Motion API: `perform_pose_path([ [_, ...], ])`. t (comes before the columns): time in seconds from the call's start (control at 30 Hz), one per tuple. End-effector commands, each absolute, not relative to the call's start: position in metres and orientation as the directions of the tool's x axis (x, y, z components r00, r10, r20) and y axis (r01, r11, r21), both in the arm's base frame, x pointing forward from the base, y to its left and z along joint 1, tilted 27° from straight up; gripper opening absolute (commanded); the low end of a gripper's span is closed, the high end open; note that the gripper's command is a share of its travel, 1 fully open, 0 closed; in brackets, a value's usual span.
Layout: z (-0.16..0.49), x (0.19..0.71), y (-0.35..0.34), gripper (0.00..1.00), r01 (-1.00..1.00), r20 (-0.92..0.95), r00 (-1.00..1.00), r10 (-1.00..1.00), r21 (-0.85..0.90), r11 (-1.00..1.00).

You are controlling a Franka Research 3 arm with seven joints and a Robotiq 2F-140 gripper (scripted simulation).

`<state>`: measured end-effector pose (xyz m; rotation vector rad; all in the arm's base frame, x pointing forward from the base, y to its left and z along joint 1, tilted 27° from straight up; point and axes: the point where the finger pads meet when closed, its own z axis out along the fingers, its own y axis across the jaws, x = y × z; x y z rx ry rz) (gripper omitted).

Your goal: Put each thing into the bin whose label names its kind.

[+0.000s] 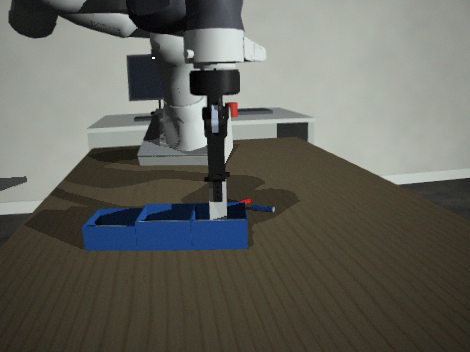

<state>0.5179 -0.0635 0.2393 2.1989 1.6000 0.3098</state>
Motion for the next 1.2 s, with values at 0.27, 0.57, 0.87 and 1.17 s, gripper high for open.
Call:
perform_pose_path([
  [0.27, 0.2409, 0.5235, -0.0609, 0.07, 0.852, -0.049, 0.322, 0.945, 0.450, -0.267],
  [0.57, 0.2409, 0.5235, -0.0610, 0.19, 0.852, -0.049, 0.322, 0.945, 0.450, -0.267],
  [0.87, 0.2409, 0.5235, -0.0610, 0.19, 0.852, -0.049, 0.322, 0.945, 0.450, -0.267],
  [1.17, 0.2445, 0.5218, -0.0602, 0.19, 0.852, -0.049, 0.322, 0.945, 0.450, -0.267],
])
